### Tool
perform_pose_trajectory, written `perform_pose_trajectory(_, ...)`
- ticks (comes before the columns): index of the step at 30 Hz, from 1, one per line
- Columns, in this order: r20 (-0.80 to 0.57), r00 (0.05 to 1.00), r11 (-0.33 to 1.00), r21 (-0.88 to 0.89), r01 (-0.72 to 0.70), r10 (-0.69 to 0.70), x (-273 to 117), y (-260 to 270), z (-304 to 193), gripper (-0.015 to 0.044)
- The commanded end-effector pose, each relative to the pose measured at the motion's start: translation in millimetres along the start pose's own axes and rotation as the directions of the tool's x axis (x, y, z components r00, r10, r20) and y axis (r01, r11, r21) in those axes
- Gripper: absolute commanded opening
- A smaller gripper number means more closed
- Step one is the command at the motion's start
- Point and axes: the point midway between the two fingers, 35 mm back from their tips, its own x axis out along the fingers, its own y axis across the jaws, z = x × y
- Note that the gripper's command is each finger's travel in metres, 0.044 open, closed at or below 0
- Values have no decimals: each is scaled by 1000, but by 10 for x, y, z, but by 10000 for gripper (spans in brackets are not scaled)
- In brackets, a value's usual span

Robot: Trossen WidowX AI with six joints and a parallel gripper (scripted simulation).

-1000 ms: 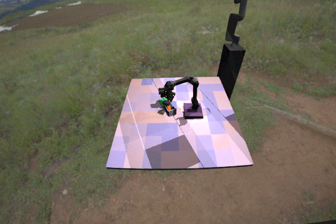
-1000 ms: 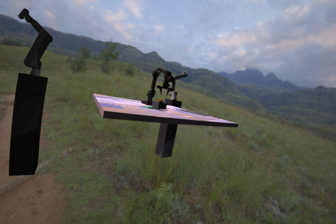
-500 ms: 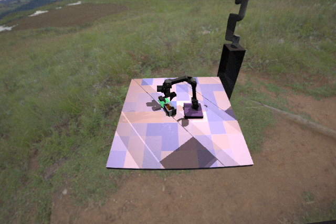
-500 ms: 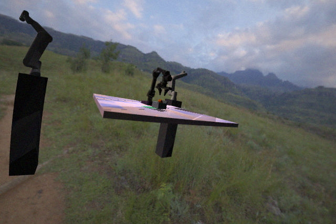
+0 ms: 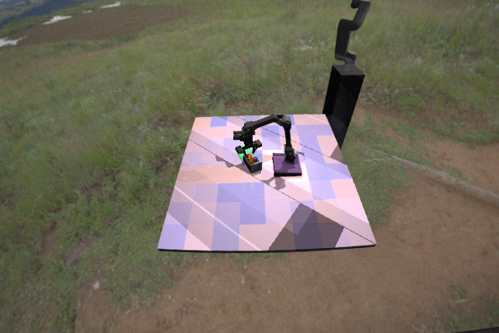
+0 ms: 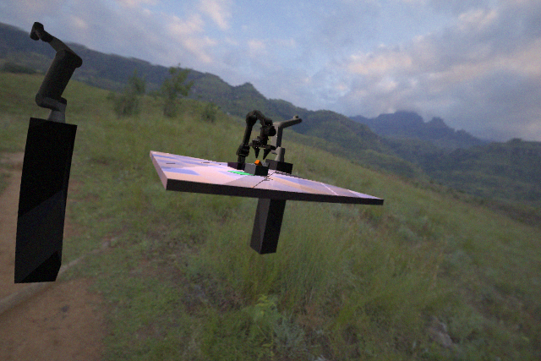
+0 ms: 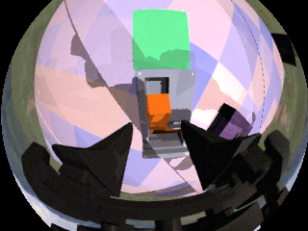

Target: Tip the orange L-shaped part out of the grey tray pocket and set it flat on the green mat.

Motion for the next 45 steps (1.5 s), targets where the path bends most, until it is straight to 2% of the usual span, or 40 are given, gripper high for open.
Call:
perform_pose_trajectory(1, 0, 1000, 1000, 4, 10, -10, 85, -14, 3, 280)
perform_pose_trajectory(25, 0, 1000, 1000, 4, 10, -10, 423, -27, -1, 280)
perform_pose_trajectory(29, -1, 1000, 1000, 2, 3, -3, 389, -14, -5, 175)
perform_pose_trajectory(40, -1, 1000, 1000, 2, 3, -3, 389, -14, -5, 102)
perform_pose_trajectory(44, -1, 1000, 1000, 2, 3, -3, 389, -14, -5, 0)
perform_pose_trajectory(45, -1, 1000, 1000, 2, 3, -3, 389, -14, -5, 0)
